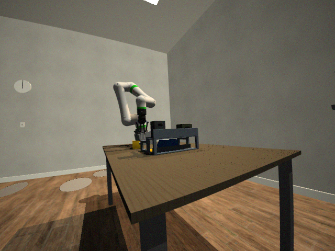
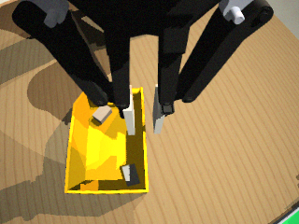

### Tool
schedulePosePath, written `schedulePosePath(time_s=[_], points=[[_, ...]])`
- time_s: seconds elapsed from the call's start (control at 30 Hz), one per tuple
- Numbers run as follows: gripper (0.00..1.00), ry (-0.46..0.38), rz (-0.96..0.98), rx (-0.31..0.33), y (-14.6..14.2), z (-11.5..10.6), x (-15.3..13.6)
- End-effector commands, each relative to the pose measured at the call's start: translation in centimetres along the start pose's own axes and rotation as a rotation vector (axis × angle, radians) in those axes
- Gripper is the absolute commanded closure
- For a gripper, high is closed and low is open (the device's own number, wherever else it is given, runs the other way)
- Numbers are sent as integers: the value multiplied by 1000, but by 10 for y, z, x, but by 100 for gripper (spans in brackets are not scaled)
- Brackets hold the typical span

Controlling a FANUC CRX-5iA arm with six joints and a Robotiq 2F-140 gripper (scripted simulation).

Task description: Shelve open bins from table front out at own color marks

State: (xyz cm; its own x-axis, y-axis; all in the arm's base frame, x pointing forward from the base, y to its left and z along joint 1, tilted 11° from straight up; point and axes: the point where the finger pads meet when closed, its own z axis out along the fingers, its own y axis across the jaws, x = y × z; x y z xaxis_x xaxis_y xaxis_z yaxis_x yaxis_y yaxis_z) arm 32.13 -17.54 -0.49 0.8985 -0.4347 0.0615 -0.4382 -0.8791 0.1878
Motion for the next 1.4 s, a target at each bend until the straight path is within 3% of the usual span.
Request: schedulePosePath(time_s=[0.0,0.8,1.37], points=[[85,0,0,0,0,0,0],[85,0,0,0,0,1,0],[85,0,0,0,0,14,0]])
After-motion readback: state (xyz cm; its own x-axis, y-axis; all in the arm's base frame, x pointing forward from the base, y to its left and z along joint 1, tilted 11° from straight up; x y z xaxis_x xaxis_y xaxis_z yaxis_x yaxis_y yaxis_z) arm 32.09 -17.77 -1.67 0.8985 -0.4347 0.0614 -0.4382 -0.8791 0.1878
